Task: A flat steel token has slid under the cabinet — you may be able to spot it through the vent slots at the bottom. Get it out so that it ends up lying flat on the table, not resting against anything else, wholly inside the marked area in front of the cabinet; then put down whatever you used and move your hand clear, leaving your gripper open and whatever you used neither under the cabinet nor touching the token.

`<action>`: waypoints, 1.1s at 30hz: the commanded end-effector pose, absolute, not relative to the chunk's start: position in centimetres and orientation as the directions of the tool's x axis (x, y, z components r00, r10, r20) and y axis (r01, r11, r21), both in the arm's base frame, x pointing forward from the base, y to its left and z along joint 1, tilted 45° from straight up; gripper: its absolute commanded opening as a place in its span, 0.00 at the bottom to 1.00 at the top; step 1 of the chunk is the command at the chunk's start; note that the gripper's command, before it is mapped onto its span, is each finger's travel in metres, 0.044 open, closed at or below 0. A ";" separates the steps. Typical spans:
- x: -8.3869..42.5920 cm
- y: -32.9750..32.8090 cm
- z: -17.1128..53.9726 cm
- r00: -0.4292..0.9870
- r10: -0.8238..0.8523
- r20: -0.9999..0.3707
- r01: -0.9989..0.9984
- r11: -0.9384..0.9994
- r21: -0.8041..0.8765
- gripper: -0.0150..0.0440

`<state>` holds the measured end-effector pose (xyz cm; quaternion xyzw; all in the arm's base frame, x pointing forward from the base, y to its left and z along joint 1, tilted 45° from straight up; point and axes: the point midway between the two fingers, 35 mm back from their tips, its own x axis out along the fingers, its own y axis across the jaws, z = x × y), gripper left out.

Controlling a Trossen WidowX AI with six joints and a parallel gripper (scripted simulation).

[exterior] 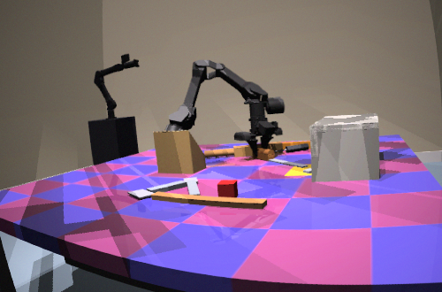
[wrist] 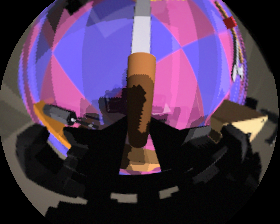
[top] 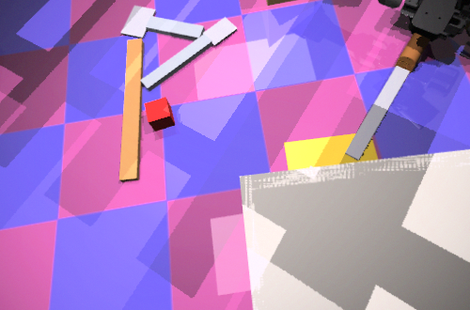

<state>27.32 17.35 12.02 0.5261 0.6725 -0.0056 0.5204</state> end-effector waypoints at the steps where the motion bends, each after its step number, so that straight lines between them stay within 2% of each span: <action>1: 27.0 17.5 12.4 0.103 0.702 -0.704 0.714 0.441 0.544 0.25; 33: 27.3 19.3 14.3 0.104 0.704 -0.703 0.717 0.437 0.543 0.25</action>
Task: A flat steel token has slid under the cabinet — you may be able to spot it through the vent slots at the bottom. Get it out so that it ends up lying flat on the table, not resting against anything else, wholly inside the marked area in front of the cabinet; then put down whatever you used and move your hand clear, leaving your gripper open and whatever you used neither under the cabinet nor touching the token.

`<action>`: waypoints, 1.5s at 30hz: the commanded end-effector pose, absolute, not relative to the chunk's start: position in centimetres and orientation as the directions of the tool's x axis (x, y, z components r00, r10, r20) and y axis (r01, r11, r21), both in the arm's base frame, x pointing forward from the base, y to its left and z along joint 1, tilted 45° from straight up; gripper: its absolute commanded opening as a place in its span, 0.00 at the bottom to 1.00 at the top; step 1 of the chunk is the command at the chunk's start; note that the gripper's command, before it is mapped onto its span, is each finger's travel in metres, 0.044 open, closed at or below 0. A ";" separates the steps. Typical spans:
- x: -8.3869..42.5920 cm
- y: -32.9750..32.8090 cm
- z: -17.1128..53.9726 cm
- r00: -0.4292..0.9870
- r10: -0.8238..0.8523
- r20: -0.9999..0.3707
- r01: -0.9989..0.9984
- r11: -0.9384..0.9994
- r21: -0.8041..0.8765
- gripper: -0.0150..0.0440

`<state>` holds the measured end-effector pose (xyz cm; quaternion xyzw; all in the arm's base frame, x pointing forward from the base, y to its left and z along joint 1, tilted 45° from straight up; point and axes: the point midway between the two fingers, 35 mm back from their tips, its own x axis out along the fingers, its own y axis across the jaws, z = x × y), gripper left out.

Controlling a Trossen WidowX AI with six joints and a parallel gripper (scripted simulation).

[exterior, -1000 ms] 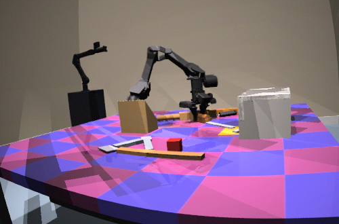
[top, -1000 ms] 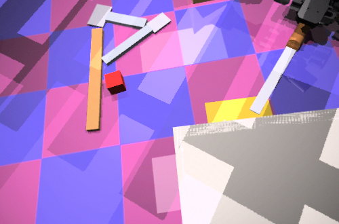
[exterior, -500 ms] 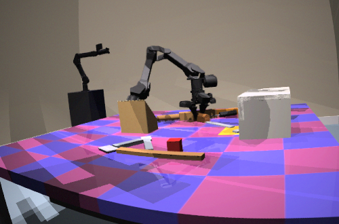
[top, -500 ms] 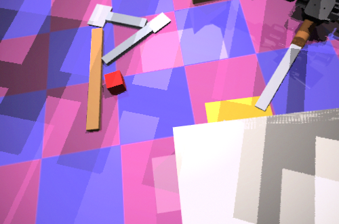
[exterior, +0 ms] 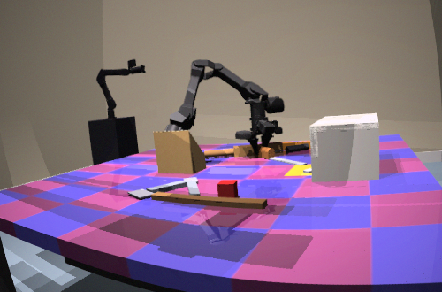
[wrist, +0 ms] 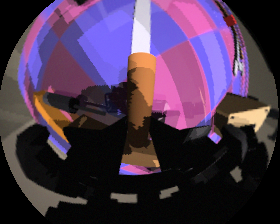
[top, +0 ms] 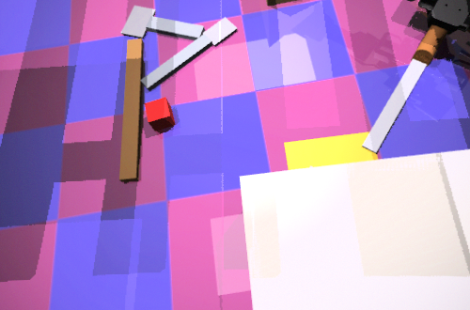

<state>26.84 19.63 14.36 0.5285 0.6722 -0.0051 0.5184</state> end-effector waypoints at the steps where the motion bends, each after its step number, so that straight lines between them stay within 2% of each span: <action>1: 27.4 19.2 14.3 0.104 0.703 -0.703 0.718 0.436 0.542 0.25; 43: 31.1 16.2 11.8 0.104 0.702 -0.705 0.726 0.430 0.536 0.25; 45: 30.7 16.5 11.7 0.098 0.703 -0.705 0.729 0.432 0.532 0.34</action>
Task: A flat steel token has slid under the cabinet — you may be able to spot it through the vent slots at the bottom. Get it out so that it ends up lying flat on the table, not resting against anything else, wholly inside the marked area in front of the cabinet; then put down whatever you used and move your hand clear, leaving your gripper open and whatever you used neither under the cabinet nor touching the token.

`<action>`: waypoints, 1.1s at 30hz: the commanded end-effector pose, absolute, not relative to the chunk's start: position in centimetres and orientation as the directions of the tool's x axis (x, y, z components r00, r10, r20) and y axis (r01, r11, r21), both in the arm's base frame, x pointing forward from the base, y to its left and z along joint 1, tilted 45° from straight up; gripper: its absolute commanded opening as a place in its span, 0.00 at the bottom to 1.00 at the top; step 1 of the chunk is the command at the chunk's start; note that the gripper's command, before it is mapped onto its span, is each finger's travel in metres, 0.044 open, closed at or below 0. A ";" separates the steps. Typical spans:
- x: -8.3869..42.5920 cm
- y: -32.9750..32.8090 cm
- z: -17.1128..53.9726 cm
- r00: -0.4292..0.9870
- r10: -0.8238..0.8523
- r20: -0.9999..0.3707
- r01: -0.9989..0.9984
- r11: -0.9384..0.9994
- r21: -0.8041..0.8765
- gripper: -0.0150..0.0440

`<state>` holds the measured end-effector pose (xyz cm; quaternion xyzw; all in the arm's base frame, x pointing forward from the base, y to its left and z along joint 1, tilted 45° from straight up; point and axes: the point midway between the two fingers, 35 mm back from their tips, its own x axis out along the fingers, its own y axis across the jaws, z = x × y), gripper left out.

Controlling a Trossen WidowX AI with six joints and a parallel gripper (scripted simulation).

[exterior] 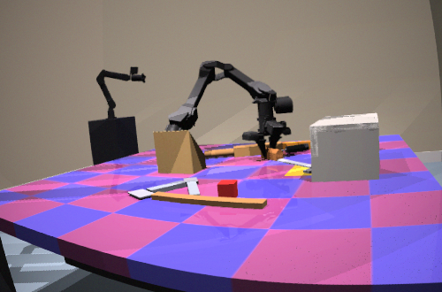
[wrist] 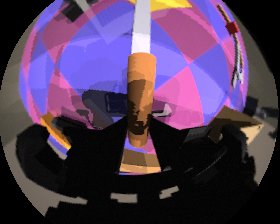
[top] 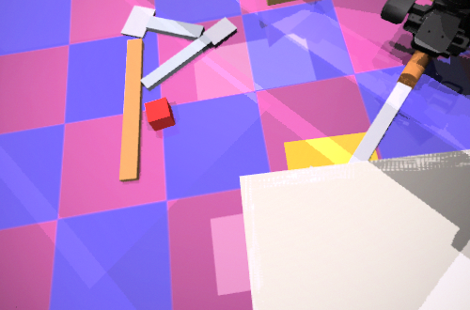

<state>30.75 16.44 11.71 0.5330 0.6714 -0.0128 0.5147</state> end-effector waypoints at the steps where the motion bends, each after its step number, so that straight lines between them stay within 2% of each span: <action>1: 30.8 16.4 11.7 0.098 0.703 -0.705 0.729 0.431 0.531 0.39; 6: 30.8 16.4 11.7 0.098 0.703 -0.705 0.729 0.431 0.531 0.59; 10: 30.8 16.4 11.7 0.099 0.703 -0.705 0.729 0.431 0.532 0.59; 13: 30.8 16.4 11.7 0.104 0.702 -0.705 0.729 0.428 0.534 0.71; 29: 30.8 16.7 11.4 0.104 0.702 -0.705 0.729 0.428 0.534 0.71; 33: 30.8 16.6 11.7 0.105 0.705 -0.701 0.722 0.430 0.541 0.53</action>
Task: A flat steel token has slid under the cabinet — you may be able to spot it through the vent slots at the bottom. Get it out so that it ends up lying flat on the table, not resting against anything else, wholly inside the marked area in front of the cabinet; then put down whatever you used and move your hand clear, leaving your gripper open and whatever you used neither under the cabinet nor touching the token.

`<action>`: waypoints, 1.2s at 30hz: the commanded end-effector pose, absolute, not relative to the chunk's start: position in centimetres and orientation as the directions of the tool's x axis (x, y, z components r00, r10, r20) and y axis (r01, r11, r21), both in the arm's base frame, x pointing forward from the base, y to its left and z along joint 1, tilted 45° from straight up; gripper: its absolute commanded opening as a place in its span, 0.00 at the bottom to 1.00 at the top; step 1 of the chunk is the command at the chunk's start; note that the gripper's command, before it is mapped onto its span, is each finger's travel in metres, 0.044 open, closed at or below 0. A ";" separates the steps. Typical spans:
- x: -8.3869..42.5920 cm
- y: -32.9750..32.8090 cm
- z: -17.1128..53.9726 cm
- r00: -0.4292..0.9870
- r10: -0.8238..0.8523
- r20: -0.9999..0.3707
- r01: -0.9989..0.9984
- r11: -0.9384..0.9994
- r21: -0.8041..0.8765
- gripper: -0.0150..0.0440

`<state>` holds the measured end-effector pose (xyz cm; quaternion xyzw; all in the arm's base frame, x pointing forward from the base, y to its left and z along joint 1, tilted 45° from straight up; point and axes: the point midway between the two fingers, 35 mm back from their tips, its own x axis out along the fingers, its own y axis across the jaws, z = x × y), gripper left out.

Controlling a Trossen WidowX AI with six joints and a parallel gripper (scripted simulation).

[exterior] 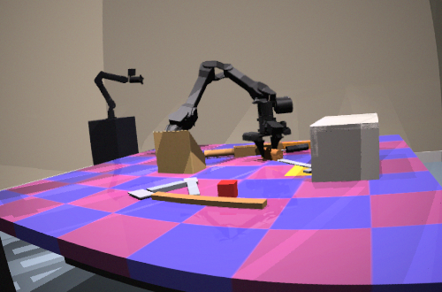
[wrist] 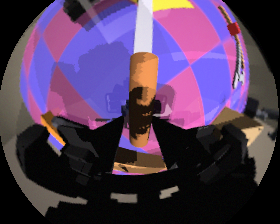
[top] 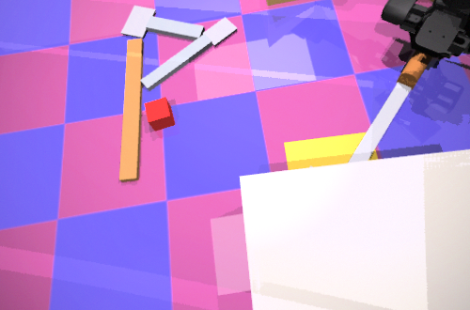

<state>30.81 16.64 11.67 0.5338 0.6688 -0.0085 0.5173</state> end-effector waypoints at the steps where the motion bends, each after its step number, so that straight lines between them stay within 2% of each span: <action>1: 30.8 16.6 11.7 0.105 0.705 -0.701 0.722 0.430 0.541 0.52; 9: 30.8 16.6 11.7 0.105 0.705 -0.701 0.722 0.430 0.541 0.43; 13: 30.8 16.6 11.7 0.105 0.705 -0.701 0.722 0.430 0.541 0.25; 36: 32.8 15.0 10.3 0.105 0.701 -0.705 0.718 0.437 0.541 0.25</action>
